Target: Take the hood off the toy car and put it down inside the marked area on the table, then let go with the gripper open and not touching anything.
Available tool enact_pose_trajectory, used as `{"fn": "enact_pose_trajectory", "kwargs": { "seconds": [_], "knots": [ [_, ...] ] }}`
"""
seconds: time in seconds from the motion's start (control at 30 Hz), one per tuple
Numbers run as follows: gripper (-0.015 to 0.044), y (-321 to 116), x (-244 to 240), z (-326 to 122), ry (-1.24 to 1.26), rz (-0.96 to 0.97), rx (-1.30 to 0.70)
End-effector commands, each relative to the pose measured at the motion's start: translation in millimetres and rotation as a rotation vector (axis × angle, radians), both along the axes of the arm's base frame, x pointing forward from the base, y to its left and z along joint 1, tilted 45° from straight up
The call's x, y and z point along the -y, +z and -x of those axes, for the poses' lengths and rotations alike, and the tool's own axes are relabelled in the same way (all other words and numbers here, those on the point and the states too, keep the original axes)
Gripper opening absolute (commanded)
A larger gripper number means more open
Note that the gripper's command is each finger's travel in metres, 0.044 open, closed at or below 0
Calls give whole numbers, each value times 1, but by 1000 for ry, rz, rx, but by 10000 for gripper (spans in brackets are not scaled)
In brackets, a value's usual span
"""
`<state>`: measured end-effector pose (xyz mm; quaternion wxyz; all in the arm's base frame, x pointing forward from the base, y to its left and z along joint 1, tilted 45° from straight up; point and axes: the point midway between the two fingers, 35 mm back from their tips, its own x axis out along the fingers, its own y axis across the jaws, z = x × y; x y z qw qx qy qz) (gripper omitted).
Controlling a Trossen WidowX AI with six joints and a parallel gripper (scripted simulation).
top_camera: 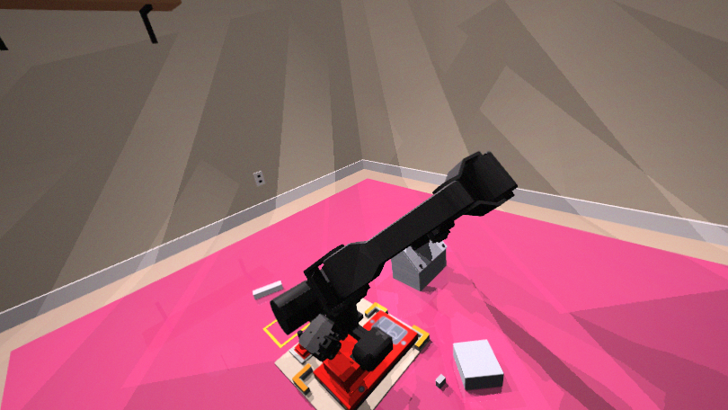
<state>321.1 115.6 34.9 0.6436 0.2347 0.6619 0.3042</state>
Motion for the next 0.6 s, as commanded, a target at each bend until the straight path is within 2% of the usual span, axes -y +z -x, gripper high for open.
{"fn": "enact_pose_trajectory", "kwargs": {
  "seconds": [0.0,0.57],
  "knots": [
    [0,4,3,-2,1,2,12],
    [0,20,18,-4,0,4,12]
  ]
}}
